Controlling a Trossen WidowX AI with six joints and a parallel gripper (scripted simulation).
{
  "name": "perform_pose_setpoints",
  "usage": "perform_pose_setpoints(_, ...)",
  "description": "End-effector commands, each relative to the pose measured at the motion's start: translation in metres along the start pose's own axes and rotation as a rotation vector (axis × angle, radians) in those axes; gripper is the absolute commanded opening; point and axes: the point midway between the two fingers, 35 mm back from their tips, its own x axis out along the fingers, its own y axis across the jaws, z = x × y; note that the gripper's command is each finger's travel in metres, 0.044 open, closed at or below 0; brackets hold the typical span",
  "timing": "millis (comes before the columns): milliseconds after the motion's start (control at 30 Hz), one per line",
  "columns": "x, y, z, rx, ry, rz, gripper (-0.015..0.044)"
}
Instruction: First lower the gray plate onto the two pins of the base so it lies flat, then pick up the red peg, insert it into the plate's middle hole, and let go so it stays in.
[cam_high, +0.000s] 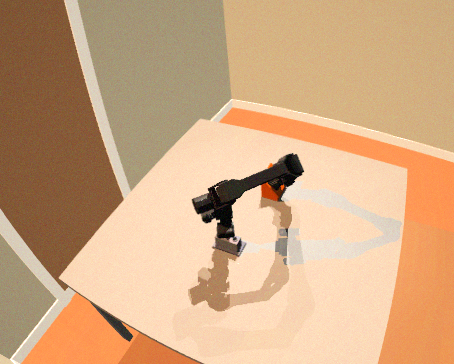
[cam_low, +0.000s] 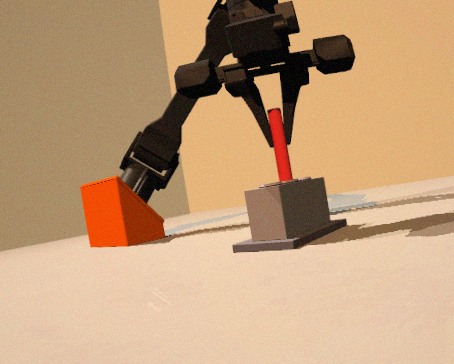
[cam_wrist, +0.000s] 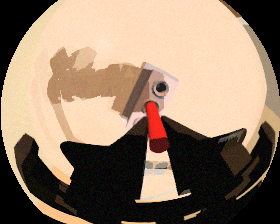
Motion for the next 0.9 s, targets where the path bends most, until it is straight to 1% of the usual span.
perform_pose_setpoints(0, 0.0012, -0.0001, -0.0012, 0.003, 0.002, 0.000, 0.0000)
perform_pose_setpoints(267, 0.0001, 0.0000, -0.0001, 0.000, 0.000, 0.000, 0.0000)
perform_pose_setpoints(433, 0.0001, 0.0000, -0.0001, 0.000, 0.000, 0.000, 0.0131)
perform_pose_setpoints(467, 0.0001, 0.0000, -0.0001, 0.000, 0.000, 0.000, 0.0150)
perform_pose_setpoints(867, -0.0007, 0.0000, -0.0001, 0.001, 0.001, 0.000, 0.0150)
